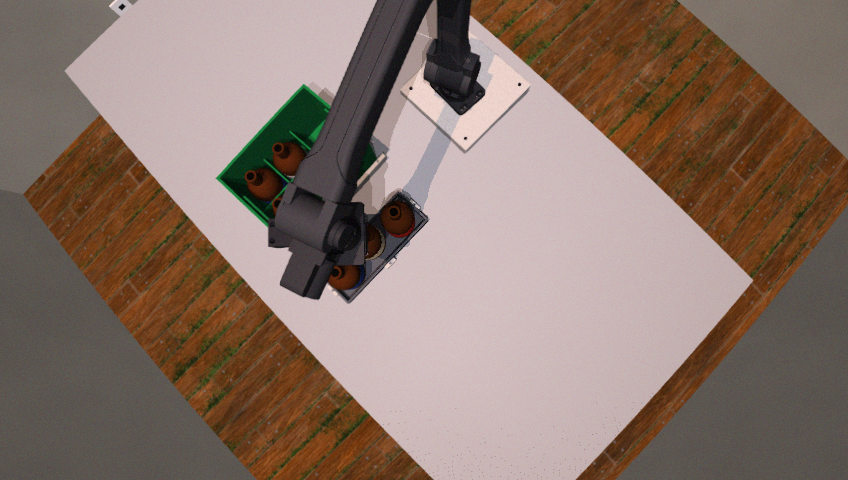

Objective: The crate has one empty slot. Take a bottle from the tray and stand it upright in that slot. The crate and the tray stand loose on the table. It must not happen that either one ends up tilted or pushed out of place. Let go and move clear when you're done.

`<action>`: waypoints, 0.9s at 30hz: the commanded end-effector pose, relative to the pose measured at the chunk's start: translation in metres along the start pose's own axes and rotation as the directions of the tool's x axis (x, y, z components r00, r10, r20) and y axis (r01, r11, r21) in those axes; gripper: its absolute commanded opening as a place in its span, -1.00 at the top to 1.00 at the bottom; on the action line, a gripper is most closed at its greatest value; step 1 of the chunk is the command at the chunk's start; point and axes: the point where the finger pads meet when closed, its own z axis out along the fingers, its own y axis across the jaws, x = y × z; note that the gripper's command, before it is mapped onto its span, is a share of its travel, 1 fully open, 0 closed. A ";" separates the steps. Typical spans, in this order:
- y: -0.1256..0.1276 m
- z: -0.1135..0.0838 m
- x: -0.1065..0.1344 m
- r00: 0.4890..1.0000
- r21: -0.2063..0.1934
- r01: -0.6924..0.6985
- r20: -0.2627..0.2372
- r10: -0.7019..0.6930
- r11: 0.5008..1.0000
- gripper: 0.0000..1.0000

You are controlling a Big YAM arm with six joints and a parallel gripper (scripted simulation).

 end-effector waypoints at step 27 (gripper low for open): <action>0.017 -0.061 -0.005 0.999 -0.092 -0.004 0.048 0.008 0.996 1.00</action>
